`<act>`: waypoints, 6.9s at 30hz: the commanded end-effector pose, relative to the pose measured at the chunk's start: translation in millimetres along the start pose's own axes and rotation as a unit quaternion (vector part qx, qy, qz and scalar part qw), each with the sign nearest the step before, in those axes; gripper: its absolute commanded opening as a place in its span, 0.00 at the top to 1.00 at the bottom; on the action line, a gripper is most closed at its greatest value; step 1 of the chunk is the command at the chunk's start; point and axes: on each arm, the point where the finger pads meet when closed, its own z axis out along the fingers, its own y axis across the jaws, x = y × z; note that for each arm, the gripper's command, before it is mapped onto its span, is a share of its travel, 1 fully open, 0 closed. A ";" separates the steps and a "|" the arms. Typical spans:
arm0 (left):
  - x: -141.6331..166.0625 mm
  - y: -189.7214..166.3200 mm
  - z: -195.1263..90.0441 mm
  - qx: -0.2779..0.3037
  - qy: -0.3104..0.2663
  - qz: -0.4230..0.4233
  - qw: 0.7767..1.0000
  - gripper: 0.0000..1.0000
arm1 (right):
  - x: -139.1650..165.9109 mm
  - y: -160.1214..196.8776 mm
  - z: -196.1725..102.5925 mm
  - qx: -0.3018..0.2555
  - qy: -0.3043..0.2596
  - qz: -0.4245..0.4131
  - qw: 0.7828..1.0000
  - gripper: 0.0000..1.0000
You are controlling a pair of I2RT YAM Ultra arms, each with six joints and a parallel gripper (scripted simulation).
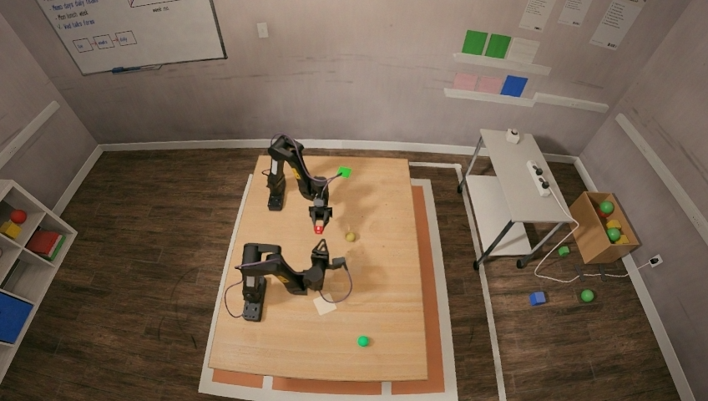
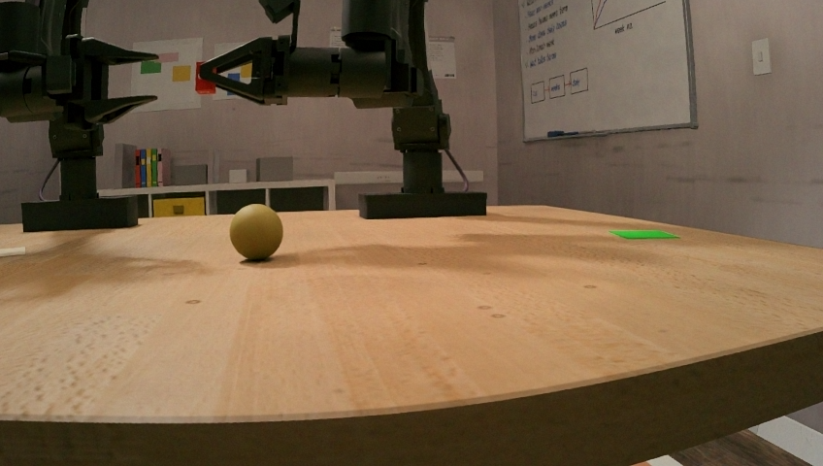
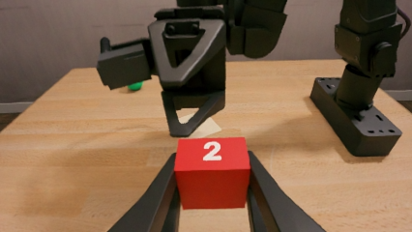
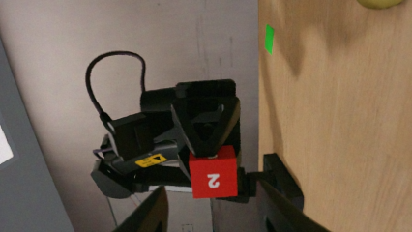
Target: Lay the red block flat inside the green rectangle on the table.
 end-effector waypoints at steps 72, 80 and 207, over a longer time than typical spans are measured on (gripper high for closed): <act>96.0 73.0 -473.5 -0.434 0.553 -0.420 0.575 0.73 | 196.8 160.1 -140.8 0.409 -0.089 -0.585 0.695 0.54; 100.1 85.2 -491.4 -0.445 0.557 -0.425 0.558 0.73 | 210.7 159.4 -163.0 0.406 -0.087 -0.609 0.676 0.54; 84.9 88.1 -493.4 -0.457 0.557 -0.407 0.562 0.00 | 212.6 159.9 -156.6 0.390 -0.074 -0.617 0.680 0.54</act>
